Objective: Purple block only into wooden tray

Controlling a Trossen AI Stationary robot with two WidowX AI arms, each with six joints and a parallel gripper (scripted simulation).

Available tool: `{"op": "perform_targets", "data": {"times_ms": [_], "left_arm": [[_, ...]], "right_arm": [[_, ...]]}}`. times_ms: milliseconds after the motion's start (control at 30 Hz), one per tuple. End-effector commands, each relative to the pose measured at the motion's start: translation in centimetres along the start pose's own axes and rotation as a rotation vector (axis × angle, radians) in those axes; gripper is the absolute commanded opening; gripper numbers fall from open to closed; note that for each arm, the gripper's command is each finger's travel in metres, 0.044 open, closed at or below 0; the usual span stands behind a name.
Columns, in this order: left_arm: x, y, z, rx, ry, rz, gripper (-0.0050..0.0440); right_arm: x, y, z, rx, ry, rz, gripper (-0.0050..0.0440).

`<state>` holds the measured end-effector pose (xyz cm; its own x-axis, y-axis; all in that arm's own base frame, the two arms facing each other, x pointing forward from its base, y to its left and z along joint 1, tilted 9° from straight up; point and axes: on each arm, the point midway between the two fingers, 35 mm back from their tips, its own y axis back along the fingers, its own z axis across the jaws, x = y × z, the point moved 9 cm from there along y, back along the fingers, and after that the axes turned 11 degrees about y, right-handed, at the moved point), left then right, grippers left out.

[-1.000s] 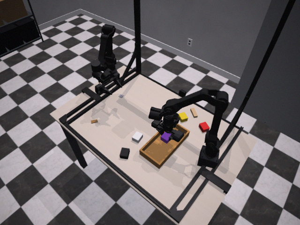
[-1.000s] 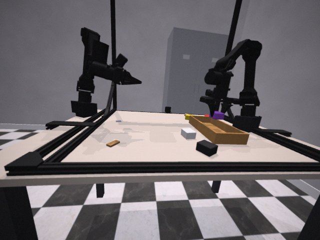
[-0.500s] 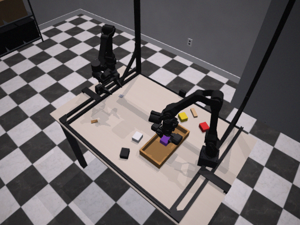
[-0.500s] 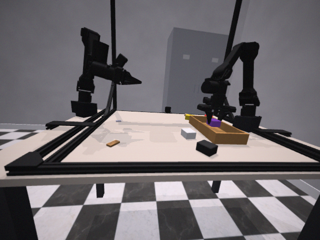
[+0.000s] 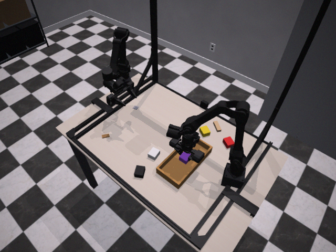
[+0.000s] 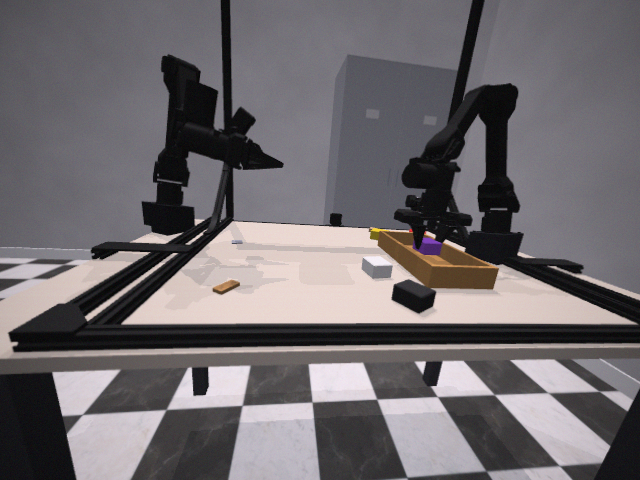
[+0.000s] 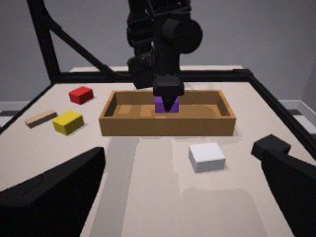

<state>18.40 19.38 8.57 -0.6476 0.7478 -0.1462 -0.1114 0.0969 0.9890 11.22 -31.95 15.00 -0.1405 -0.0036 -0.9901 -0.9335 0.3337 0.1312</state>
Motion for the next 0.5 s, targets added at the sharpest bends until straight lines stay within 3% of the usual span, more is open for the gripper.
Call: {"op": "perform_targets", "data": {"times_ms": [0, 467], "left_arm": [[0.0, -0.1, 0.0, 0.0, 0.002, -0.005, 0.0], [0.0, -2.1, 0.0, 0.0, 0.002, -0.005, 0.0]], "right_arm": [[0.0, 0.0, 0.0, -0.001, 0.005, -0.001, 0.04], [0.0, 0.0, 0.0, -0.001, 0.005, -0.001, 0.04]]}}
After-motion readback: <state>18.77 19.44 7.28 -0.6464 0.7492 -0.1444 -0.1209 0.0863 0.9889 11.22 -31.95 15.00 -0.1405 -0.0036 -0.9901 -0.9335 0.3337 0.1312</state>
